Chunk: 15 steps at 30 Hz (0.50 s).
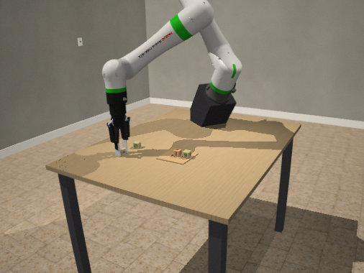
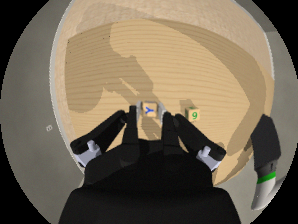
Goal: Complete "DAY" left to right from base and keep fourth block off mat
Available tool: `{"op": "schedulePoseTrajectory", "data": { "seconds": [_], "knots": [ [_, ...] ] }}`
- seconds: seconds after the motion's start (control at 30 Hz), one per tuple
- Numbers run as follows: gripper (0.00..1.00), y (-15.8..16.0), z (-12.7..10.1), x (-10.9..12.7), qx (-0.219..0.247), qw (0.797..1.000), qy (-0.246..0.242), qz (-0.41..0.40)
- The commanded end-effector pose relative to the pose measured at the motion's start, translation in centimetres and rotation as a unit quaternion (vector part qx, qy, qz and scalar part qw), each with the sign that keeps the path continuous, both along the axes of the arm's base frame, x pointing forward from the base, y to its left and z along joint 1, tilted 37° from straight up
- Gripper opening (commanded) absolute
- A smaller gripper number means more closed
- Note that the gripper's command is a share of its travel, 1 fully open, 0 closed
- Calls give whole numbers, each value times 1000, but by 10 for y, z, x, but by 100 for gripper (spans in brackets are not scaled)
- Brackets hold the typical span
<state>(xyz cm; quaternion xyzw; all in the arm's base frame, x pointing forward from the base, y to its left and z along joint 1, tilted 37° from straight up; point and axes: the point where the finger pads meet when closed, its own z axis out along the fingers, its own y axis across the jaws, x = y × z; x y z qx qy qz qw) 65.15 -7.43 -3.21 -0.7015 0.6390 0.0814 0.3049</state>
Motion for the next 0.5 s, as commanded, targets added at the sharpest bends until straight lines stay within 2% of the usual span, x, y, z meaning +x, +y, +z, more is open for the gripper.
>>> {"op": "schedulePoseTrajectory", "data": {
  "seconds": [0.0, 0.03, 0.47],
  "knots": [
    [28, 0, 0, 0, 0, 1000, 0, 0],
    [16, 0, 0, 0, 0, 1000, 0, 0],
    [16, 0, 0, 0, 0, 1000, 0, 0]
  ]
}}
